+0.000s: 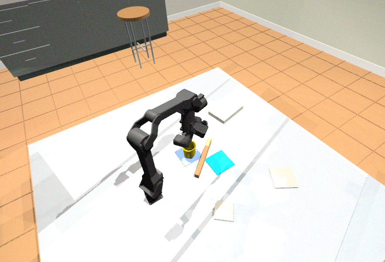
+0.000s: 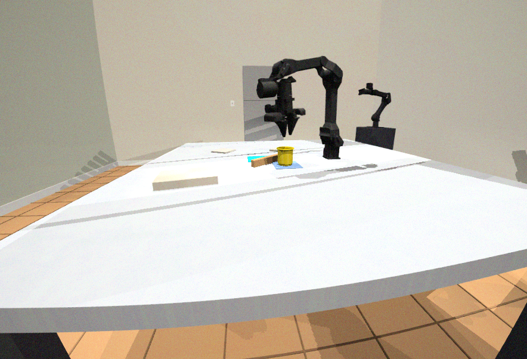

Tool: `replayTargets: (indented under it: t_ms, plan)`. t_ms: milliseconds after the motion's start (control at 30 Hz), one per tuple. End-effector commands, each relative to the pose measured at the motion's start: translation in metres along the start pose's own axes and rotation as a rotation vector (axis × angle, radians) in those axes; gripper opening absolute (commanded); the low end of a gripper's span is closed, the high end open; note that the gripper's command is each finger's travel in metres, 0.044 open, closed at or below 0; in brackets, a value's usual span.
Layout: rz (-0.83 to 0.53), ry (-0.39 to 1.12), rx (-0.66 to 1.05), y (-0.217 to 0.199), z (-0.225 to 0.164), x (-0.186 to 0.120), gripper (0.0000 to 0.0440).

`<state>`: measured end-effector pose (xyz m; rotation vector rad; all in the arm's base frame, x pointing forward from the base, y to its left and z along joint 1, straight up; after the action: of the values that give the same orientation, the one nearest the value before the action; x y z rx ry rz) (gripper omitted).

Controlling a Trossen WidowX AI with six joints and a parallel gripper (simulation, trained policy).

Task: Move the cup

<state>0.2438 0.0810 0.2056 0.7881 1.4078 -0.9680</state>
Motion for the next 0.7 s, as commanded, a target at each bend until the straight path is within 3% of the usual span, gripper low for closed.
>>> replayTargets:
  t_ms: [0,667]
  plan:
    - [-0.028,-0.008,0.008,0.0,-0.001,0.012,0.017]
    - [-0.083,-0.027,-0.035,0.003,-0.008,0.067,0.0177]
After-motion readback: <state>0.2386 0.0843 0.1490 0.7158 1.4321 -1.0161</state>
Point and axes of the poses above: the point midway between the two fingers, 35 mm back from their tips, its own x axis out along the fingers, its own y axis across the jaws, z = x × y, the point moved 5 cm from there along -x, back along the fingers, and after that the axes turned 10 degrees about x, right-handed, at the moved point
